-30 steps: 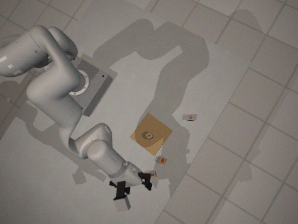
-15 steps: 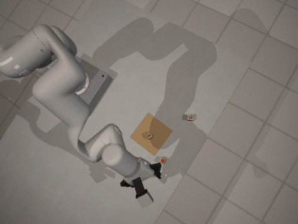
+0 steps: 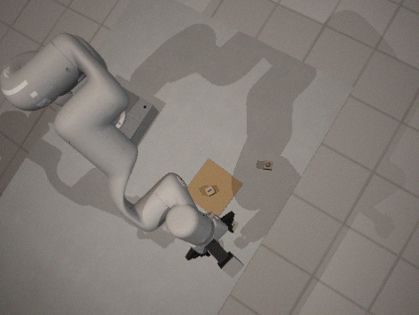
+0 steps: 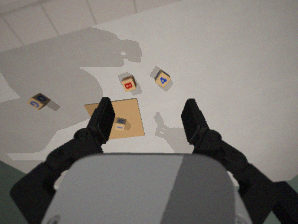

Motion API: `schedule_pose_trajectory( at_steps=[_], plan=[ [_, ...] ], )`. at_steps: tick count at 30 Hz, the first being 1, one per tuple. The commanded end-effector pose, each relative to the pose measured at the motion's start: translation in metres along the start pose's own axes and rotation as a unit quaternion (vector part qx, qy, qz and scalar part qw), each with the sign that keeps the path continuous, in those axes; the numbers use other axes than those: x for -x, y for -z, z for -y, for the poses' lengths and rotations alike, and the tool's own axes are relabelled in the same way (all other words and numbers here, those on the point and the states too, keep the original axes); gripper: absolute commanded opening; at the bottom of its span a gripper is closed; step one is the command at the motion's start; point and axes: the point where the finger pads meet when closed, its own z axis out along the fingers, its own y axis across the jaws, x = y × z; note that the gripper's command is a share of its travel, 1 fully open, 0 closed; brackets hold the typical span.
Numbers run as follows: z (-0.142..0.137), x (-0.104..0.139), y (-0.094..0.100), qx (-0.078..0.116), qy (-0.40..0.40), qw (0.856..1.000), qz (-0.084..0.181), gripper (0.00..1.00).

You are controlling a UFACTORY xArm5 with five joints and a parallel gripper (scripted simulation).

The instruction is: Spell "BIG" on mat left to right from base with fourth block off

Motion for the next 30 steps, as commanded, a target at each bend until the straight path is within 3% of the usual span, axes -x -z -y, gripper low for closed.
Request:
schedule_pose_trajectory(
  at_steps=[1,11,30],
  plan=[
    [0.012,0.002,0.002,-0.004,0.045,0.998,0.03,1.0],
    [0.04,0.017,0.009,-0.018,0.155,0.983,0.099,1.0],
    [0.041,0.017,0.009,-0.018,0.159,0.982,0.101,1.0]
  ],
)
